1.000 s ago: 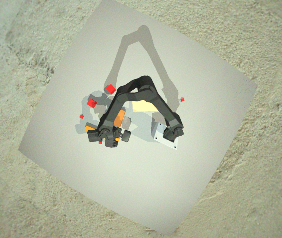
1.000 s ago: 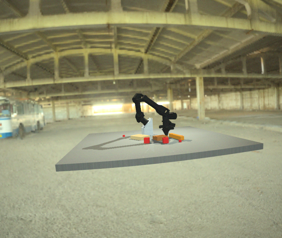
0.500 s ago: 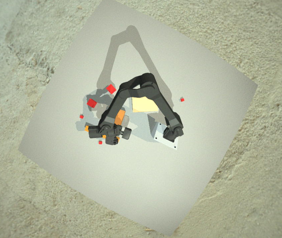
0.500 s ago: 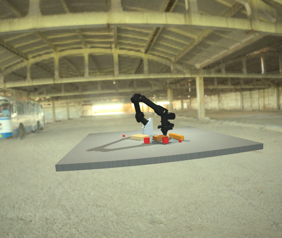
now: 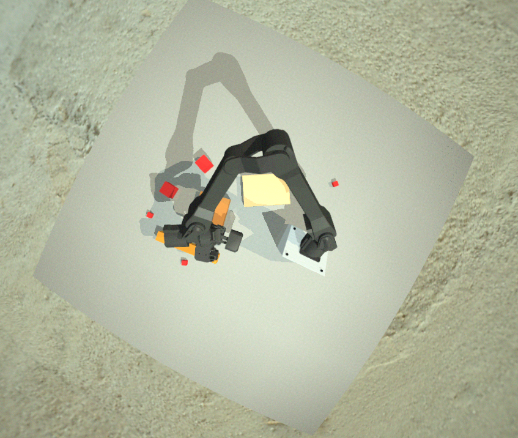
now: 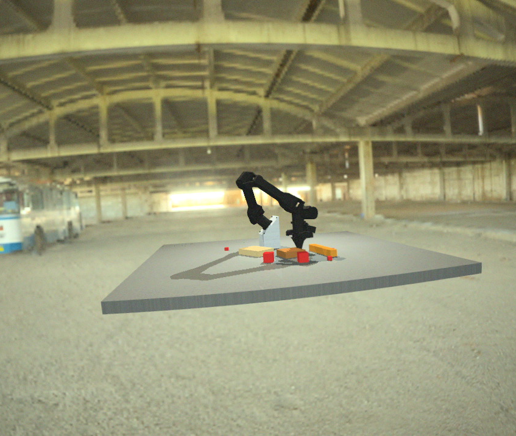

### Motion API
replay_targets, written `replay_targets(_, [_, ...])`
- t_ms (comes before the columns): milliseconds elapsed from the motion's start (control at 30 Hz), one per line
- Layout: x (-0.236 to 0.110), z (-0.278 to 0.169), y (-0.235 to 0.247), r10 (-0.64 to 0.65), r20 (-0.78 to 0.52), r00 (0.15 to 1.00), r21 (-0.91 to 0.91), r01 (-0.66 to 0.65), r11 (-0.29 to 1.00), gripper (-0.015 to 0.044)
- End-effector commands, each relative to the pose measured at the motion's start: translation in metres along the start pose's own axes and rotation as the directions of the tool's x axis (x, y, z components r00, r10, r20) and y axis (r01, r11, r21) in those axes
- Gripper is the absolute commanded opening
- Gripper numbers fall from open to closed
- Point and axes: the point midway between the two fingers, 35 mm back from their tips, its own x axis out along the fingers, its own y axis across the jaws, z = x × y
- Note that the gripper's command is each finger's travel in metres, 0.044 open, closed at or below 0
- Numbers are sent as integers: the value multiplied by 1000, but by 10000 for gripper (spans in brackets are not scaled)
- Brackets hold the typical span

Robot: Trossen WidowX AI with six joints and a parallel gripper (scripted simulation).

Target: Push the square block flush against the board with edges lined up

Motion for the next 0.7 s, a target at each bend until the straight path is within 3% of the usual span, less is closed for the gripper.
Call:
replay_targets(0, [1,-6,1,3,-6,1000,-5,-3,1000,0])
replay_targets(667, [1,-26,-2,3,-6,1000,-5,-3,1000,0])
